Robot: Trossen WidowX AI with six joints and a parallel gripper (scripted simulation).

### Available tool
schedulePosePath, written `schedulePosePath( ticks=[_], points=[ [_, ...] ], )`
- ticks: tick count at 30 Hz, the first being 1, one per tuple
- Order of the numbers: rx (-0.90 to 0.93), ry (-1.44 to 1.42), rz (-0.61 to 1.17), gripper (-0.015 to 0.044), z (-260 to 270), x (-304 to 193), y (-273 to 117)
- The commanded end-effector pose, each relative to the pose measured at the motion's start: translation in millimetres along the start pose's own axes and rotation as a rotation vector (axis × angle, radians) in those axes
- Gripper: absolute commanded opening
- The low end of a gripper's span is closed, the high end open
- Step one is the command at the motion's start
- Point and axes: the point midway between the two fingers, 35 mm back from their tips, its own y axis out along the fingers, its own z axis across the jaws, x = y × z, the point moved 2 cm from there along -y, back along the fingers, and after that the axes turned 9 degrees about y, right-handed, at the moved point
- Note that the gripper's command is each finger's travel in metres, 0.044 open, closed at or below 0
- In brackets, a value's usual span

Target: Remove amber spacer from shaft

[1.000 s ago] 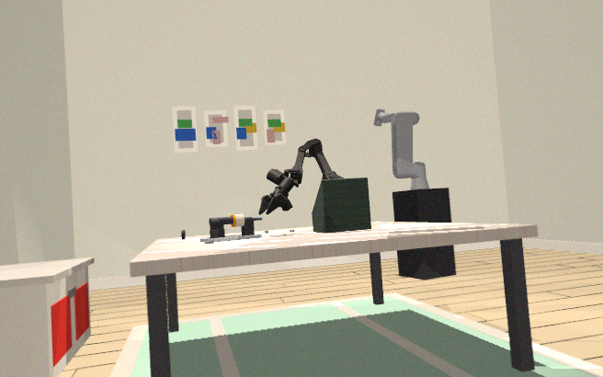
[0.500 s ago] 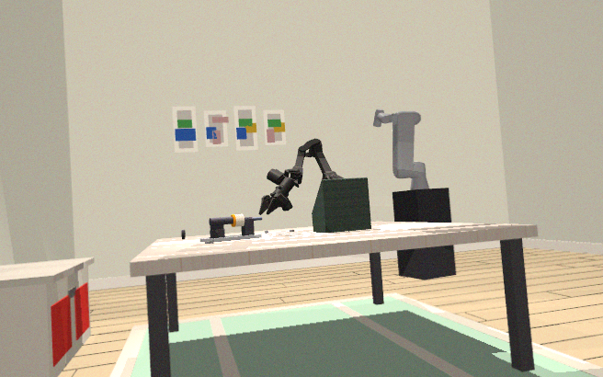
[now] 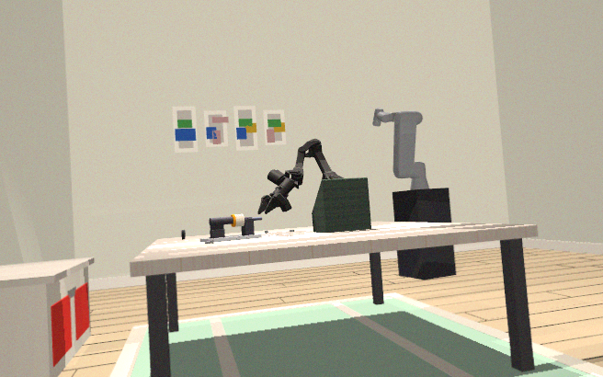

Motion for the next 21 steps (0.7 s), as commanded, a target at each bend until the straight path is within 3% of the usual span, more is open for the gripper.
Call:
schedulePosePath(
  ticks=[1, 5, 21],
  points=[
    [-0.033, -0.004, 0.095, 0.0440, -2.3, 15.6, 4.5],
    [-0.042, -0.015, 0.205, 0.0440, 0.1, 23.1, 1.3],
    [-0.042, -0.015, 0.205, 0.0440, 0.1, 23.1, 1.3]
  ],
)
